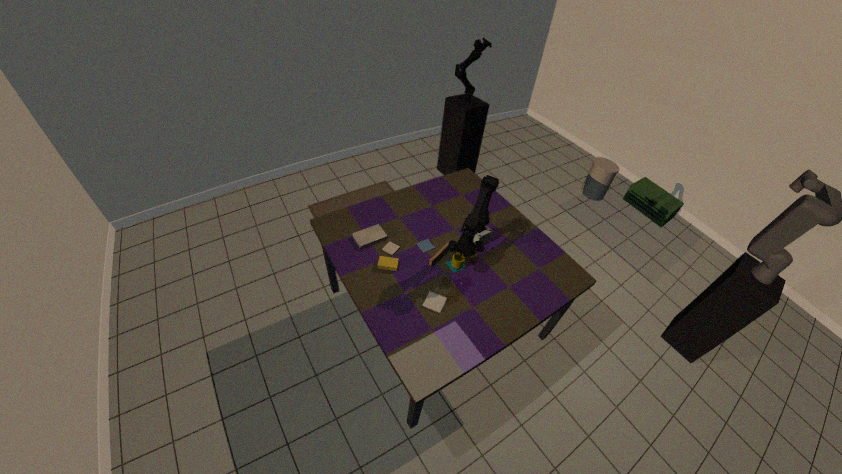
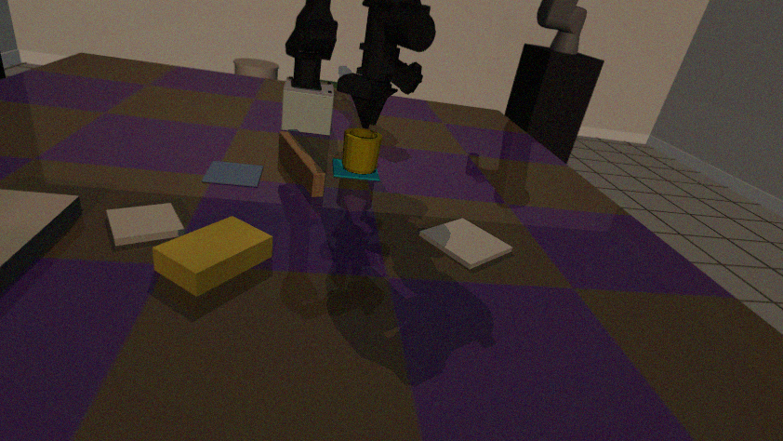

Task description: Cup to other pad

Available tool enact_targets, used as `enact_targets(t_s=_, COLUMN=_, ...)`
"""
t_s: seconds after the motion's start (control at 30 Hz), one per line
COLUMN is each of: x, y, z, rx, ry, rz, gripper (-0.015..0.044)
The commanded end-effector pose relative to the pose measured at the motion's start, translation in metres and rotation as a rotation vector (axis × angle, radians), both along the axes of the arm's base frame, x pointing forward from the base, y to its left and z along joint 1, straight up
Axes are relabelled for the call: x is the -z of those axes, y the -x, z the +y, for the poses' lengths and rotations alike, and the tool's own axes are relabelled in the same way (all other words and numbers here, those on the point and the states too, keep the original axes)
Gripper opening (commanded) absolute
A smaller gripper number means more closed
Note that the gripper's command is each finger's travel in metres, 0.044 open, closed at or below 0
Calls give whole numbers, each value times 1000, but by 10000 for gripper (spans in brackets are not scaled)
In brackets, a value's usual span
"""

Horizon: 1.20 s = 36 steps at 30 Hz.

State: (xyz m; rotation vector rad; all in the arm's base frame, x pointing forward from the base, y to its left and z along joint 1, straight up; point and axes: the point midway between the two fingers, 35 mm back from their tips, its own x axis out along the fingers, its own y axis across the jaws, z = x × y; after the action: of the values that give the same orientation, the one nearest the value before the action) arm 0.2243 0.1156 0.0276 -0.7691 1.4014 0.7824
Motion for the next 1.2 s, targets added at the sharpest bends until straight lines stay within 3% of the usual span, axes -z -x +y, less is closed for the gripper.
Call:
enact_targets(t_s=0.0, x=-7, y=-1, z=0, rx=6, ry=1, rz=-9, gripper=147)
enact_targets(t_s=0.17, x=-12, y=2, z=0, rx=6, ry=2, rz=-8, gripper=147)
enact_targets(t_s=0.53, x=-12, y=2, z=0, rx=1, ry=0, rz=0, gripper=435)
enact_targets(t_s=1.0, x=-68, y=3, z=0, rx=6, ry=2, rz=-8, gripper=440)
enact_targets(t_s=1.17, x=-68, y=4, z=1, rx=1, ry=-2, rz=-2, gripper=440)
